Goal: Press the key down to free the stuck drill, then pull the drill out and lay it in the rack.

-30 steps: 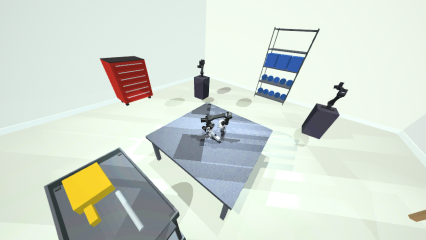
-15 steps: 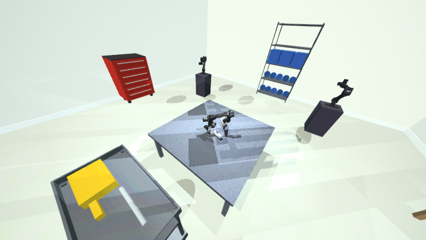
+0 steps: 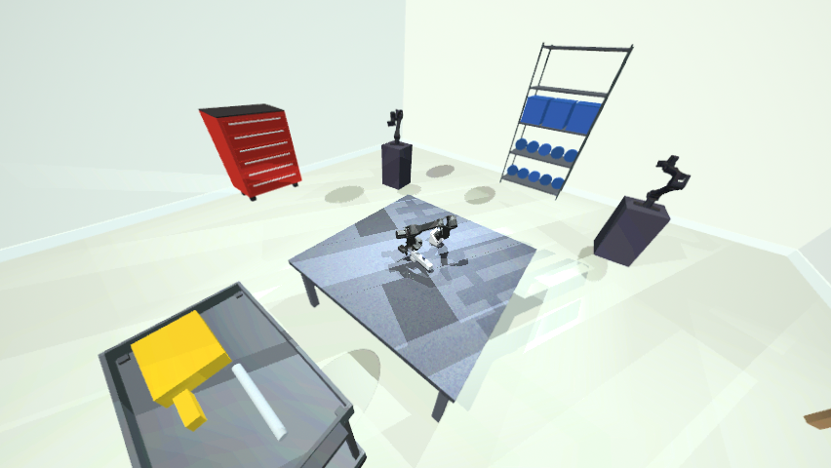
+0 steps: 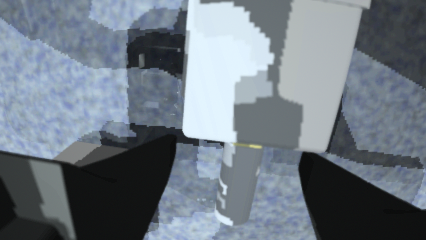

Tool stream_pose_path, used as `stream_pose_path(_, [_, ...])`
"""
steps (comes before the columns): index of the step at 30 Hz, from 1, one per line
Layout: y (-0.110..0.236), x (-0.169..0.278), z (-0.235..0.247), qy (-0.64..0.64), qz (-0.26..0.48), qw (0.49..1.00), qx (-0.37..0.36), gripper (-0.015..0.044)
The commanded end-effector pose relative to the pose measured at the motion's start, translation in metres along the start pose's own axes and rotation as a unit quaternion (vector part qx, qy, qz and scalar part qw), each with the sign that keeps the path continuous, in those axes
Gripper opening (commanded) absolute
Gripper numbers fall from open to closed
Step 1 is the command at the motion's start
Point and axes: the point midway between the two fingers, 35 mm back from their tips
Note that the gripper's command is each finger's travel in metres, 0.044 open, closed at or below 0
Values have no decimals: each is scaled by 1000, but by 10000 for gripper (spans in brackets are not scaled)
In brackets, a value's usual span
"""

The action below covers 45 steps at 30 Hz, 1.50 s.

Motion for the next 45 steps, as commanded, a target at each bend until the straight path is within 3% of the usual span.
stream_pose_path(1, [0, 0, 0, 0, 0, 1000, 0, 204])
stream_pose_path(7, [0, 0, 0, 0, 0, 1000, 0, 46])
stream_pose_path(14, [0, 0, 0, 0, 0, 1000, 0, 0])
stream_pose_path(45, [4, 41, 8, -3, -1, 1000, -1, 0])
Point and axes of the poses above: the point midway between the two fingers, 35 mm back from their tips, its own y axis back along the fingers, its own z axis across the jaws, x = y × z, and after that the axes turned 12 degrees about y, right-handed
